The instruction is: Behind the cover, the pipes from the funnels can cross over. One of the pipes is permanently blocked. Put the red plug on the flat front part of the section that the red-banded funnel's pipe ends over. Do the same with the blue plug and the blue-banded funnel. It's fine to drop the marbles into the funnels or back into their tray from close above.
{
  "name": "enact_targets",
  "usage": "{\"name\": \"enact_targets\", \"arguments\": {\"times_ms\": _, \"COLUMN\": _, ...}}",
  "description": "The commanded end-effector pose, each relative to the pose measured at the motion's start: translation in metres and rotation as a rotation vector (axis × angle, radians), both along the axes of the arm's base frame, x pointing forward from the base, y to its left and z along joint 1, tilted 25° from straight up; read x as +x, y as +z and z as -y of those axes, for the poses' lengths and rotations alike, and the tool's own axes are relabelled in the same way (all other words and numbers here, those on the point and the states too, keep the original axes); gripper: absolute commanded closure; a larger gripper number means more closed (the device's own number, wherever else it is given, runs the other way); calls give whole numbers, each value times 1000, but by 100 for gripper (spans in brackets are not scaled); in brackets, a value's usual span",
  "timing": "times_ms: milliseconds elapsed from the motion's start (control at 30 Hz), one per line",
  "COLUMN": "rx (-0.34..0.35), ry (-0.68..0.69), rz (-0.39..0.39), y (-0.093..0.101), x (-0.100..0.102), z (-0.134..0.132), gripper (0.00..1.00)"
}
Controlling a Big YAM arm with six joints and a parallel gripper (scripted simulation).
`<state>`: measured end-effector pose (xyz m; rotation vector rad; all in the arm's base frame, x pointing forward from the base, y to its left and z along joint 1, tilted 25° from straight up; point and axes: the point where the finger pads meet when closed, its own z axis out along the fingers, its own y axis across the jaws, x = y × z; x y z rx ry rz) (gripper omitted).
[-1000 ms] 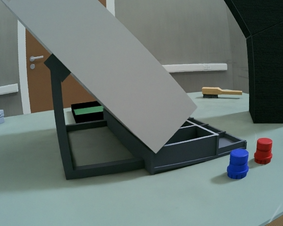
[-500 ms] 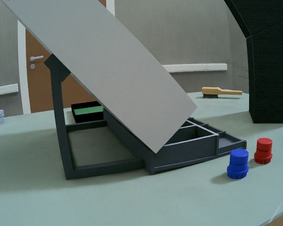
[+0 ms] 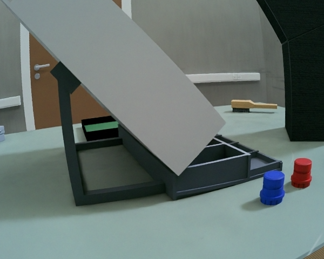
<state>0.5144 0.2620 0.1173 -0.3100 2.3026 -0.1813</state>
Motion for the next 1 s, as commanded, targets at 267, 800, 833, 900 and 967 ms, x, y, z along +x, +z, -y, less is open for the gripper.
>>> {"name": "enact_targets", "arguments": {"times_ms": 267, "rx": 12, "ry": 4, "rz": 17, "y": 33, "x": -9, "z": -9, "gripper": 41}}
{"name": "enact_targets", "arguments": {"times_ms": 800, "rx": 6, "ry": -1, "rz": 16, "y": 32, "x": -8, "z": -9, "gripper": 41}}
{"name": "enact_targets", "arguments": {"times_ms": 833, "rx": 6, "ry": -1, "rz": 16, "y": 32, "x": -8, "z": -9, "gripper": 41}}
{"name": "enact_targets", "arguments": {"times_ms": 900, "rx": 6, "ry": -1, "rz": 16, "y": 32, "x": -8, "z": -9, "gripper": 41}}
{"name": "enact_targets", "arguments": {"times_ms": 967, "rx": 3, "ry": -4, "rz": 15, "y": 25, "x": -27, "z": -4, "gripper": 41}}
